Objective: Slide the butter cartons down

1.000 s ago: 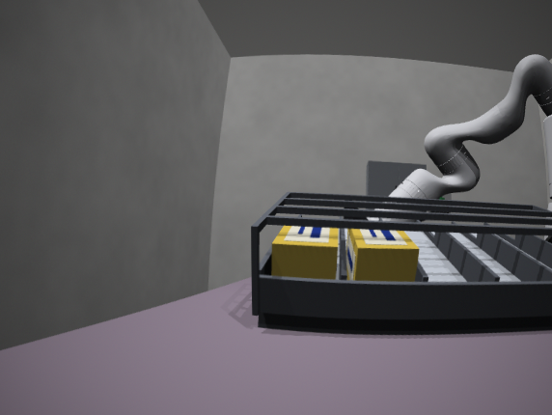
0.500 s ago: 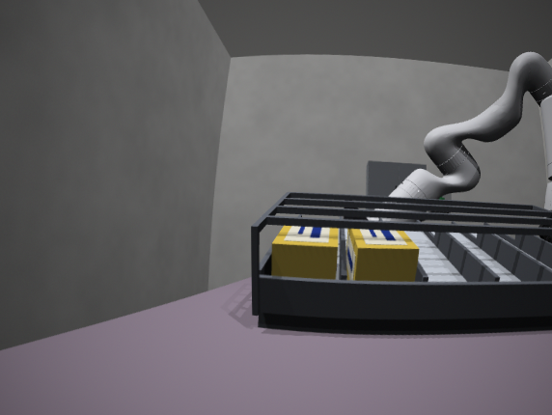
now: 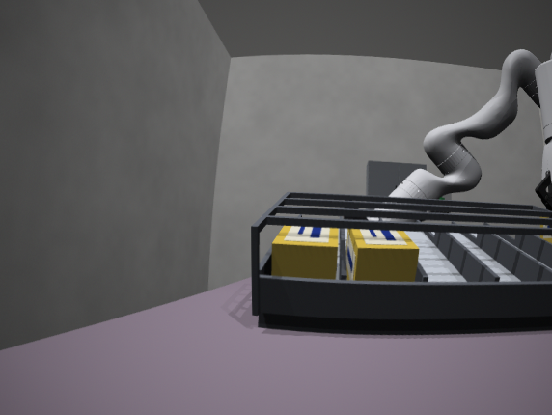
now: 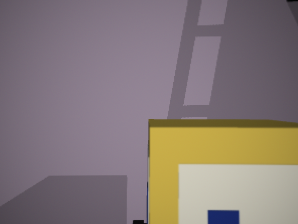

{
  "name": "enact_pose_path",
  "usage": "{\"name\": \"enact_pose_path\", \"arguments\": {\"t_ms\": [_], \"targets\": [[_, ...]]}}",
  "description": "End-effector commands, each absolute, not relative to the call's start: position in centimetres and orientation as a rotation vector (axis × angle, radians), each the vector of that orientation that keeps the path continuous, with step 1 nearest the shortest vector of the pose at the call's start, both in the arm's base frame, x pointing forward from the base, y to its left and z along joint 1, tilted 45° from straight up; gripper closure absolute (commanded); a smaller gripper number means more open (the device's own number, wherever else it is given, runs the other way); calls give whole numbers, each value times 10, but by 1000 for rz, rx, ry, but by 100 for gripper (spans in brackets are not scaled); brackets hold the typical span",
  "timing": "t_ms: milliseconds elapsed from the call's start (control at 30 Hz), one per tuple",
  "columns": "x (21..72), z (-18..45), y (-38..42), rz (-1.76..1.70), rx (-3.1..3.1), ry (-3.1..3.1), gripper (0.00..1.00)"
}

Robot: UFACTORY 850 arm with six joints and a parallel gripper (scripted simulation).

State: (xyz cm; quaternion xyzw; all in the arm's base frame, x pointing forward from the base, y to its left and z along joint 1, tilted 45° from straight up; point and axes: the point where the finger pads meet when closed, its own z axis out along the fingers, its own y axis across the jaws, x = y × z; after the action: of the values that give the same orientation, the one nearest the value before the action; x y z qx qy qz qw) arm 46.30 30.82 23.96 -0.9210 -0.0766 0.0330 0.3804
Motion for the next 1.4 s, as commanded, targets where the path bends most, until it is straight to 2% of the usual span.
{"name": "enact_pose_path", "arguments": {"t_ms": [0,200,433,467,567,867,1000,1033,1233,1367], "targets": [[472,291,259,63,-2350,-219,100],[482,348,204,63,-2350,-219,100],[482,349,203,63,-2350,-219,100],[472,297,156,55,-2353,-217,100],[471,290,147,55,-2353,-217,100],[455,209,62,55,-2353,-217,100],[455,209,62,55,-2353,-217,100],[445,173,21,63,-2352,-220,100],[437,132,-26,63,-2352,-220,100],[437,127,-31,63,-2352,-220,100]]}}
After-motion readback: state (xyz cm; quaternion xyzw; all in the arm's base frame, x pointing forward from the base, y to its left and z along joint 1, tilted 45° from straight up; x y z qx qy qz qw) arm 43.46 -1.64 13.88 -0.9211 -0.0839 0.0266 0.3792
